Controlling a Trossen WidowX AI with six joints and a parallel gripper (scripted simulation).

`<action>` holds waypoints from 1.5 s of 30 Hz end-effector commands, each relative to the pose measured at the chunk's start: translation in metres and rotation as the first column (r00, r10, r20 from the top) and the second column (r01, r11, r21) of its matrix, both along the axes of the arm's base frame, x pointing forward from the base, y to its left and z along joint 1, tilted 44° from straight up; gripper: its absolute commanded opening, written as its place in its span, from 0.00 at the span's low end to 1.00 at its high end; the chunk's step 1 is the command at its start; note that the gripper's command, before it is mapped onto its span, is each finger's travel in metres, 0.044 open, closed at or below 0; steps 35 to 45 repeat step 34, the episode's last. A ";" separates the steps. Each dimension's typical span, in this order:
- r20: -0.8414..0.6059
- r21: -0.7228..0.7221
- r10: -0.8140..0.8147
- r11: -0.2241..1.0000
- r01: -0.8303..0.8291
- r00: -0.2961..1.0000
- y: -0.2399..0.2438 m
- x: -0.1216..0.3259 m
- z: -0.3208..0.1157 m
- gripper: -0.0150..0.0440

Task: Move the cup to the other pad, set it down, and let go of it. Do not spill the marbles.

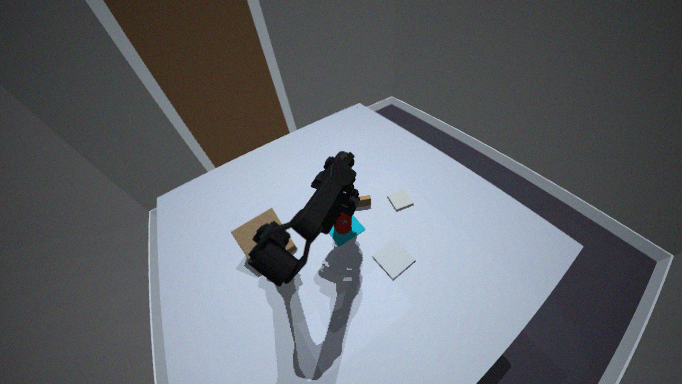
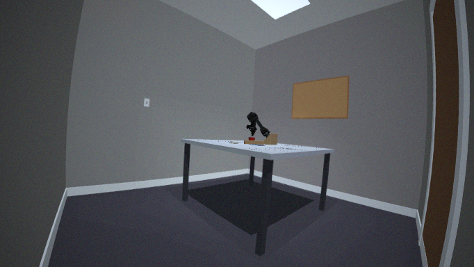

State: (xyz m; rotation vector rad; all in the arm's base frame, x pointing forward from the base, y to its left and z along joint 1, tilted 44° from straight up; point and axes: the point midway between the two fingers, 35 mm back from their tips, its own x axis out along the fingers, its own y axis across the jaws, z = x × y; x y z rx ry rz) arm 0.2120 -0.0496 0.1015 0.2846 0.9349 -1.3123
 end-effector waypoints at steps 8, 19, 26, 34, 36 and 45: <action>-0.001 0.000 0.000 1.000 0.000 1.000 0.000 0.000 0.000 0.87; 0.002 0.007 -0.001 1.000 0.001 1.000 0.022 0.003 0.022 1.00; 0.003 0.007 -0.004 1.000 0.004 1.000 0.037 0.004 0.038 1.00; 0.002 0.003 0.003 1.000 -0.003 1.000 0.042 0.003 0.043 1.00; 0.002 0.003 0.003 1.000 -0.003 1.000 0.042 0.003 0.043 1.00; 0.002 0.003 0.003 1.000 -0.003 1.000 0.042 0.003 0.043 1.00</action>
